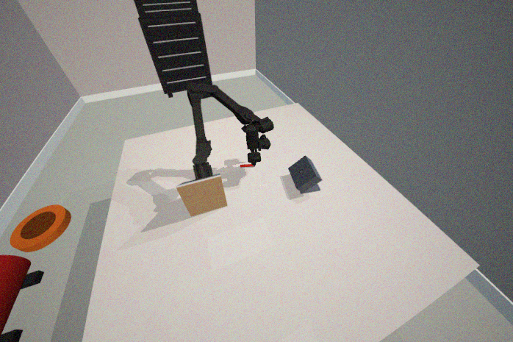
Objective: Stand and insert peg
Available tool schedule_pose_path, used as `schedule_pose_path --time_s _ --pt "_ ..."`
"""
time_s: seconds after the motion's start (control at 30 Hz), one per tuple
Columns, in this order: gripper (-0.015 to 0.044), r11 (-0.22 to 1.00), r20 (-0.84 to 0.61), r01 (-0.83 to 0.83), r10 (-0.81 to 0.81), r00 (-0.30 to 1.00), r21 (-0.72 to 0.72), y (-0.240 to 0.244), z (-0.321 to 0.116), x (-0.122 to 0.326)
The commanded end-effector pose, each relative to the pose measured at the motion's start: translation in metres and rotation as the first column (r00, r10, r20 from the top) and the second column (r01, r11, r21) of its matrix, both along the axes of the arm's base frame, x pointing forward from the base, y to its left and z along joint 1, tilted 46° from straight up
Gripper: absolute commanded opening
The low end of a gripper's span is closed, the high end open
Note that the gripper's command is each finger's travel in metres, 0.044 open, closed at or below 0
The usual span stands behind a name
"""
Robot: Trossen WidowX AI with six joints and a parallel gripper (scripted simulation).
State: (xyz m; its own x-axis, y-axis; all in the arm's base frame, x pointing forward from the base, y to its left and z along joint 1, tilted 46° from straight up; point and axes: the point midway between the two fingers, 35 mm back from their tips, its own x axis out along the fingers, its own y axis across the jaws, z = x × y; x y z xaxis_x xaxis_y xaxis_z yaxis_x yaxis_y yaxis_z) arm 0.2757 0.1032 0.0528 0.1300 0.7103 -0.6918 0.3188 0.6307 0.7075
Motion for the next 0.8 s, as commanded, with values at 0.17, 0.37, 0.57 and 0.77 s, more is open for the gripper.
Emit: schedule_pose_path --time_s 0.17,0.37,0.57,0.77 --pt "0.044 1.0 -0.02 0.003 -0.003 1.0 -0.002 0.011 -0.015 -0.001" --pt "0.044 1.0 -0.02 0.003 -0.003 1.0 0.0 0.018 -0.021 -0.001" --pt "0.044 1.0 -0.019 0.003 -0.003 1.0 0.002 0.026 -0.027 -0.001" --pt "0.044 1.0 -0.019 0.004 -0.004 1.0 0.005 0.032 -0.032 -0.001"
